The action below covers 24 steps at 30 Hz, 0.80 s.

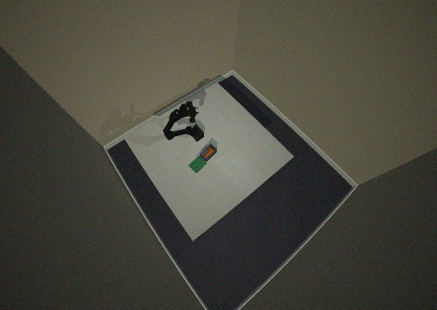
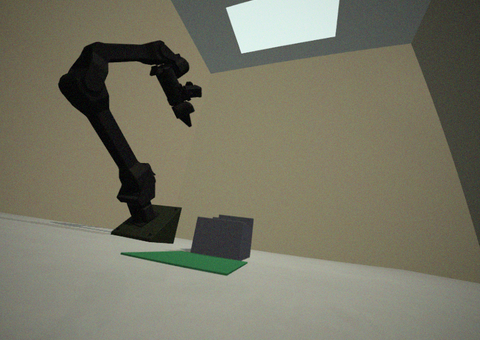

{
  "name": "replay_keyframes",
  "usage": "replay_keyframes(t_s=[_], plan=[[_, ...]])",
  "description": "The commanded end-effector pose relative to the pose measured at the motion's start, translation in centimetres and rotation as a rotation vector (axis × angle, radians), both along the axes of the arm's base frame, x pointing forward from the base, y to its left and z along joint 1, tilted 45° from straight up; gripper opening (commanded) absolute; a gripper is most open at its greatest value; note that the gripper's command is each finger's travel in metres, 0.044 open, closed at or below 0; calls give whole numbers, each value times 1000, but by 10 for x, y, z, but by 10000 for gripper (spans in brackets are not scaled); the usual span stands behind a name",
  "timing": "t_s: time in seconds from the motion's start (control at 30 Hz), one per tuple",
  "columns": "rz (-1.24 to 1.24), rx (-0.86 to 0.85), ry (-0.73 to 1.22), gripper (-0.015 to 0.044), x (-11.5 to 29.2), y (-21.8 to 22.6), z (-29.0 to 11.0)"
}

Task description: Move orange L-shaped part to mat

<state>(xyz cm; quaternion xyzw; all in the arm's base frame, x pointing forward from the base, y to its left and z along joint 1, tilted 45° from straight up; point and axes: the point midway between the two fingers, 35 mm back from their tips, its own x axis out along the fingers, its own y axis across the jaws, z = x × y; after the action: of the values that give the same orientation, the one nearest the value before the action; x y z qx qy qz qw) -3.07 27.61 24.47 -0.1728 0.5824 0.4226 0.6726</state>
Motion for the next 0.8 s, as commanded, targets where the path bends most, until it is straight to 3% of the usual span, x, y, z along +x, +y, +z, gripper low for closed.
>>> replay_keyframes(t_s=[0.0, 0.2, 0.47, 0.57, 0.77], plan=[[-196, -163, -100, 180, 63, 9, -39], [-414, -467, -234, 180, 159, -11, -95], [-604, -952, -306, 180, 263, -97, -158], [-613, -1059, -304, 180, 279, -120, -169], [-613, -1059, -304, 180, 279, -121, -170]])
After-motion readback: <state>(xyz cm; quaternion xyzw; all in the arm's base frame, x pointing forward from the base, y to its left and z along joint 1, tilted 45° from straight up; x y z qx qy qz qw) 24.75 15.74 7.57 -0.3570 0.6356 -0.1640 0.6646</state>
